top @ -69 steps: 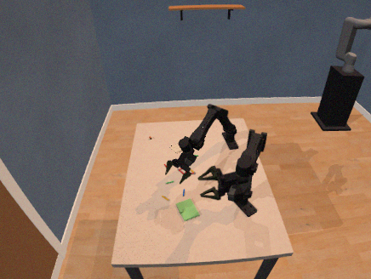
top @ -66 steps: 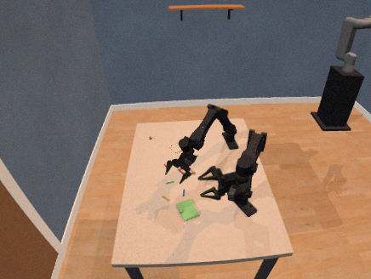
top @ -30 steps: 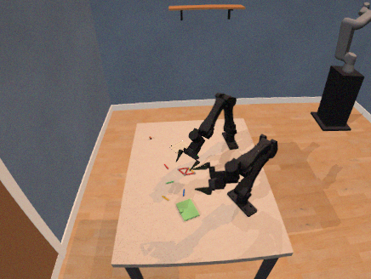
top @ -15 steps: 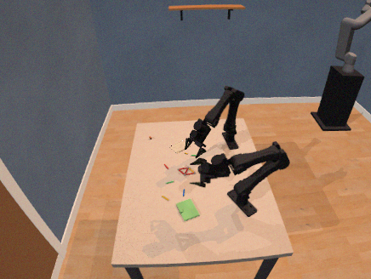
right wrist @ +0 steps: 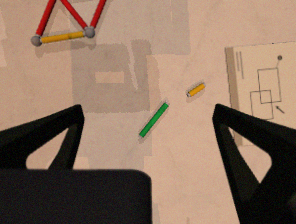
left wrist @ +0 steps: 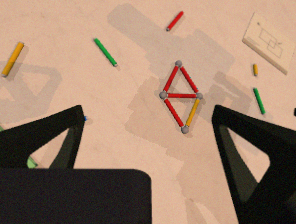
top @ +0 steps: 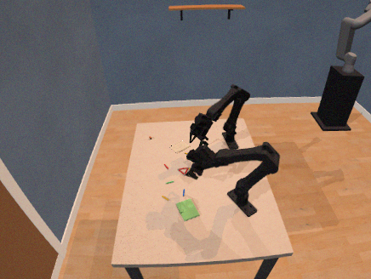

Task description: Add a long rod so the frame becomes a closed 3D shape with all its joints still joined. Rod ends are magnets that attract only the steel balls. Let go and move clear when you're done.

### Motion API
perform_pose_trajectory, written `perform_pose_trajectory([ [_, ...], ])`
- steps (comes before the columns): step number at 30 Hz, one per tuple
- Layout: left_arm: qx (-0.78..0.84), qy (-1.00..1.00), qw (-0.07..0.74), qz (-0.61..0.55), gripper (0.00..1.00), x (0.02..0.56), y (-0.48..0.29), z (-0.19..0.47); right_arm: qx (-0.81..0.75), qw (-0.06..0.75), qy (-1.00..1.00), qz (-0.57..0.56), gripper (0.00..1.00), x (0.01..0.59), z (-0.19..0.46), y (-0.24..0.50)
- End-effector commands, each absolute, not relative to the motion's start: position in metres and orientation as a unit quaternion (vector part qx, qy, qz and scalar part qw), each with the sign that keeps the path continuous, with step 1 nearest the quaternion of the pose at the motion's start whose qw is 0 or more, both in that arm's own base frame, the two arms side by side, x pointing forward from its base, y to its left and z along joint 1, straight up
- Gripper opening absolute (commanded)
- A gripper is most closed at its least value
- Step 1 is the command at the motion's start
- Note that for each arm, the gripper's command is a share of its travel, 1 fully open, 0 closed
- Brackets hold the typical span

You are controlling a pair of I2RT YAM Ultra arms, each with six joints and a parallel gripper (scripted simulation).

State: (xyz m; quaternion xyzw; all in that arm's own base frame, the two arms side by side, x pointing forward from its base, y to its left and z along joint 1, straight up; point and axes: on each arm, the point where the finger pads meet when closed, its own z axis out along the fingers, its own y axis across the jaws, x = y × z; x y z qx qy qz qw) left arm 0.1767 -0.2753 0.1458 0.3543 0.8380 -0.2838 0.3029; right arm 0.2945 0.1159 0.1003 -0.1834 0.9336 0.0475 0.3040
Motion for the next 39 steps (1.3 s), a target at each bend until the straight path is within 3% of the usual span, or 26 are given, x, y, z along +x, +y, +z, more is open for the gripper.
perform_pose_trajectory([
  [1, 0.416, 0.814, 0.326, -0.240, 1.00, 0.177, -0.310, 0.153, -0.166, 0.300, 0.938, 0.058, 1.00, 0.286, 0.107, 0.107],
  [11, 0.532, 0.785, 0.263, -0.180, 1.00, 0.145, -0.367, 0.115, -0.162, 0.307, 0.936, 0.056, 1.00, 0.288, 0.111, 0.103],
  [27, 0.544, 0.776, 0.260, -0.183, 1.00, 0.140, -0.385, 0.114, -0.161, 0.311, 0.935, 0.055, 1.00, 0.290, 0.112, 0.104],
  [31, 0.544, 0.770, 0.275, -0.191, 1.00, 0.136, -0.383, 0.123, -0.117, 0.266, 0.955, 0.060, 0.55, 0.282, 0.100, 0.102],
  [33, 0.544, 0.770, 0.275, -0.191, 1.00, 0.136, -0.383, 0.123, -0.117, 0.266, 0.955, 0.060, 0.55, 0.282, 0.100, 0.102],
  [35, 0.547, 0.762, 0.283, -0.199, 1.00, 0.127, -0.376, 0.128, -0.073, 0.225, 0.970, 0.062, 0.32, 0.277, 0.092, 0.100],
  [39, 0.556, 0.734, 0.313, -0.233, 1.00, 0.101, -0.356, 0.152, 0.004, 0.149, 0.987, 0.054, 0.30, 0.279, 0.076, 0.100],
])
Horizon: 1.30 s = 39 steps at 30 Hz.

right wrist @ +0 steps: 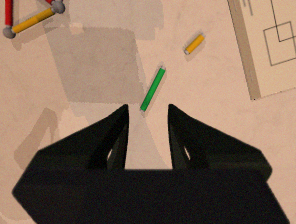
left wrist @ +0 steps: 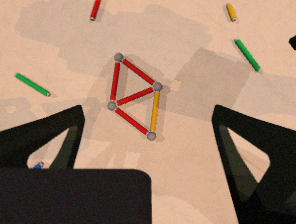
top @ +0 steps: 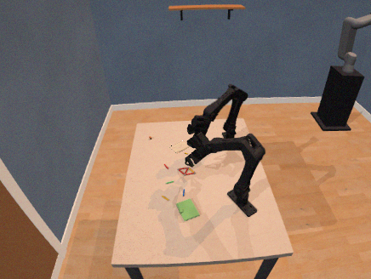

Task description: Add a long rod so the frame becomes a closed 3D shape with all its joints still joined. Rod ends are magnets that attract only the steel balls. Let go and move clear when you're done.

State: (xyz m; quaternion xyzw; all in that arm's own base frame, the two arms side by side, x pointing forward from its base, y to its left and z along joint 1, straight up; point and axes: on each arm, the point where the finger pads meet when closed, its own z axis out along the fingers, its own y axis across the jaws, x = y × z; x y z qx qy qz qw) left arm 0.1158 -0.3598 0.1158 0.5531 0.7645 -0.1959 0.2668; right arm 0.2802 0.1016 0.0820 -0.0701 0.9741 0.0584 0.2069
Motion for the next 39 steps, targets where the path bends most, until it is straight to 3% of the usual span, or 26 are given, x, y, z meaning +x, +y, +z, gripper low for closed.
perform_pose_trajectory([
  [1, 0.559, 0.728, 0.317, -0.240, 1.00, 0.094, -0.350, 0.154, 0.019, 0.134, 0.989, 0.051, 0.30, 0.280, 0.073, 0.101],
  [9, 0.568, 0.665, 0.370, -0.313, 1.00, 0.048, -0.304, 0.180, 0.117, 0.039, 0.992, 0.018, 0.30, 0.286, 0.049, 0.103],
  [16, 0.562, 0.619, 0.408, -0.367, 1.00, 0.027, -0.276, 0.192, 0.152, 0.005, 0.988, 0.001, 0.30, 0.290, 0.037, 0.104],
  [39, 0.556, 0.567, 0.436, -0.423, 1.00, 0.006, -0.251, 0.193, 0.153, 0.007, 0.988, 0.002, 0.30, 0.302, 0.026, 0.105],
])
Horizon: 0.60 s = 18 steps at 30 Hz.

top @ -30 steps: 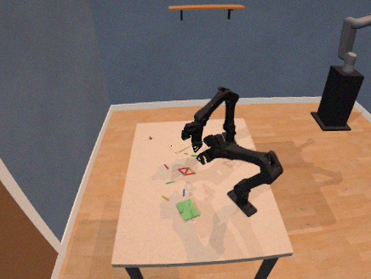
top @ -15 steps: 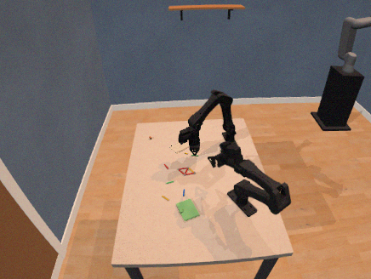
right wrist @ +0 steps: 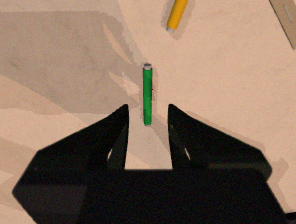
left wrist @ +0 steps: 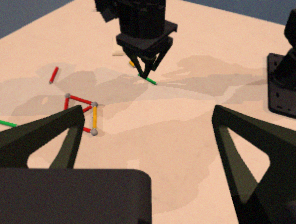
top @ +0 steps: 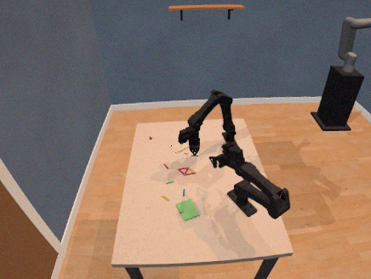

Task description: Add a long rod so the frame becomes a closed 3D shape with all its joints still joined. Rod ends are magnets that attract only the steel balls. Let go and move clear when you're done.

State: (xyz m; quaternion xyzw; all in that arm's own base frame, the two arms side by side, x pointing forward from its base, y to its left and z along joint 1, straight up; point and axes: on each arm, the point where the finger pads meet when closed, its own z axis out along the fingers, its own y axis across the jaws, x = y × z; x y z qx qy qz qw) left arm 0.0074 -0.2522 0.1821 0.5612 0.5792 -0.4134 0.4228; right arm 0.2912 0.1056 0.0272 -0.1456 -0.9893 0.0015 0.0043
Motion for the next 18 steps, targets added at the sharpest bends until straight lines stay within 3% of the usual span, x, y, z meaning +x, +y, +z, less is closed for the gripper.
perform_pose_trajectory([
  [1, 0.556, 0.567, 0.436, -0.423, 1.00, 0.006, -0.251, 0.193, -0.153, -0.007, -0.988, -0.002, 0.30, 0.302, 0.025, 0.105],
  [18, 0.556, 0.567, 0.436, -0.423, 1.00, 0.006, -0.251, 0.193, -0.153, -0.006, -0.988, -0.002, 0.30, 0.299, 0.009, 0.107],
])
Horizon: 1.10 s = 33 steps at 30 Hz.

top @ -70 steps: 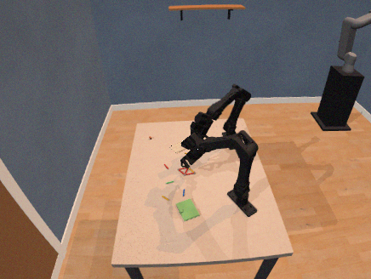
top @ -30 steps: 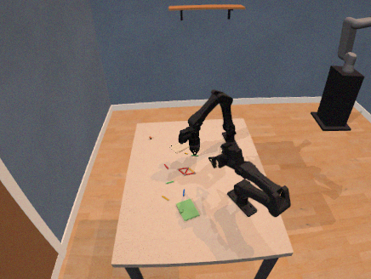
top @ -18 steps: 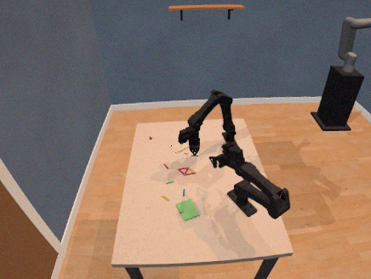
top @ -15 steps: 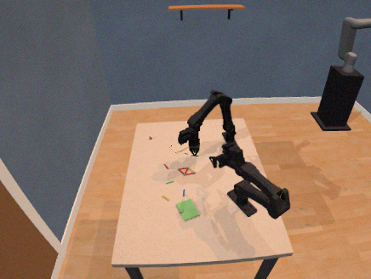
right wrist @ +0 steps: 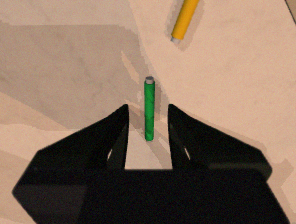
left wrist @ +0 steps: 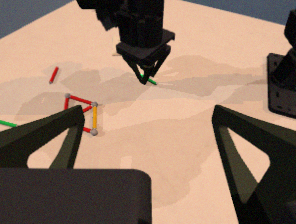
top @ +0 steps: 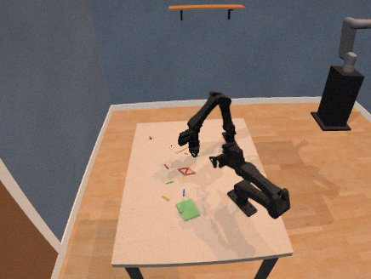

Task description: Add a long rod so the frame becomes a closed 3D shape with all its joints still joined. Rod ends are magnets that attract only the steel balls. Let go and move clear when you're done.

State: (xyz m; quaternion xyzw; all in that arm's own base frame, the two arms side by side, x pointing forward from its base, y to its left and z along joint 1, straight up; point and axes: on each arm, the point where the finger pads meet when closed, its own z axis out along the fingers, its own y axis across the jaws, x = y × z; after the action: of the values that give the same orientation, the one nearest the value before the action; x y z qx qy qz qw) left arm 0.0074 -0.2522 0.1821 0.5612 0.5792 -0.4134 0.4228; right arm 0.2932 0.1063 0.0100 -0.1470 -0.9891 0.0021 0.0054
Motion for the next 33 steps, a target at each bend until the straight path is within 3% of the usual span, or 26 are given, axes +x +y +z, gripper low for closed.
perform_pose_trajectory([
  [1, 0.556, 0.567, 0.436, -0.423, 1.00, 0.0062, -0.2515, 0.1932, -0.153, -0.004, -0.988, 0.000, 0.30, 0.2970, 0.0068, 0.1060],
  [12, 0.556, 0.567, 0.436, -0.423, 1.00, 0.0062, -0.2515, 0.1932, -0.152, -0.006, -0.988, -0.002, 0.30, 0.2964, 0.0072, 0.1062],
  [13, 0.556, 0.567, 0.436, -0.423, 1.00, 0.0062, -0.2515, 0.1932, -0.152, -0.005, -0.988, -0.001, 0.21, 0.2930, 0.0113, 0.1062],
  [19, 0.556, 0.567, 0.436, -0.423, 1.00, 0.0062, -0.2515, 0.1932, -0.150, -0.005, -0.989, -0.003, 0.13, 0.2959, 0.0111, 0.1072],
  [23, 0.556, 0.567, 0.436, -0.423, 1.00, 0.0062, -0.2515, 0.1932, -0.150, -0.005, -0.989, -0.003, 0.13, 0.2959, 0.0111, 0.1072],
  [27, 0.555, 0.572, 0.434, -0.421, 1.00, 0.0078, -0.2521, 0.1910, -0.150, -0.005, -0.989, -0.003, 0.04, 0.2959, 0.0111, 0.1072],
  [33, 0.555, 0.572, 0.434, -0.421, 1.00, 0.0078, -0.2521, 0.1910, -0.150, -0.005, -0.989, -0.003, 0.00, 0.2959, 0.0111, 0.1072],
])
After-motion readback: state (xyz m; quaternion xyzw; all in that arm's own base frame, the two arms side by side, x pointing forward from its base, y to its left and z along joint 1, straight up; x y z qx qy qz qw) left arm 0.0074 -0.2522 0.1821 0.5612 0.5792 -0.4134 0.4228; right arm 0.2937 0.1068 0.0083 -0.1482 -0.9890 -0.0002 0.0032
